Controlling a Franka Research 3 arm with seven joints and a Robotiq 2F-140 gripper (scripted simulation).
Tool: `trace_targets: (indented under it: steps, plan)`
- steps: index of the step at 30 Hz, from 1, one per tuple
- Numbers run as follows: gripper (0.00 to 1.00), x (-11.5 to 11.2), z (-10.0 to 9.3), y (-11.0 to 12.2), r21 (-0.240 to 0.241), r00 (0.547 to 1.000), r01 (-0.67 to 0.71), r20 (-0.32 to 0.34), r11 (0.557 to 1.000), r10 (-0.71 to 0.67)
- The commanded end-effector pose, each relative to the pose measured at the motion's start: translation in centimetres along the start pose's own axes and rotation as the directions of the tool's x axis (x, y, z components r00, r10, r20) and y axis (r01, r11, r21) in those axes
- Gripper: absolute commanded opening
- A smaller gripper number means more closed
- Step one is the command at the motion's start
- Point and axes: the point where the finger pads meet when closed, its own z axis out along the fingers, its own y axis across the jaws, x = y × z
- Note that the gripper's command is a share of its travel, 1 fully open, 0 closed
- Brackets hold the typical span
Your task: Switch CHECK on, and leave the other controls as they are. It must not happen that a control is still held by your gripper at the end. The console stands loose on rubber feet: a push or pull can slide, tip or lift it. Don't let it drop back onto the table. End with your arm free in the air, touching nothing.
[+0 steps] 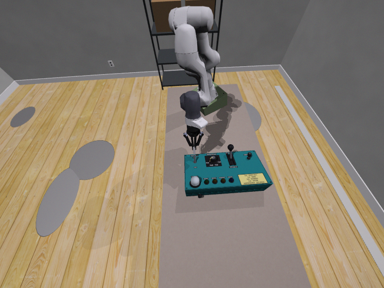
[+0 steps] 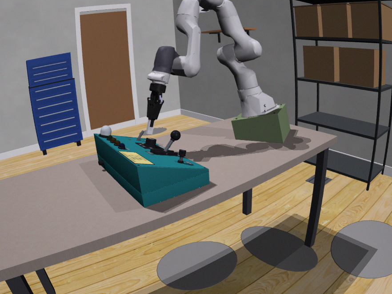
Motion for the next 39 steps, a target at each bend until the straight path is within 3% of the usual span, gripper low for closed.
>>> trace_targets:
  steps: [1, 39]
  plan:
    - [0.0, 0.1, 0.0, 0.1, -0.001, 1.0, 0.006, 0.002, 1.0, -0.006]
    - [0.0, 3.0, 0.0, 0.0, -0.001, 1.0, 0.006, 0.002, 1.0, -0.006]
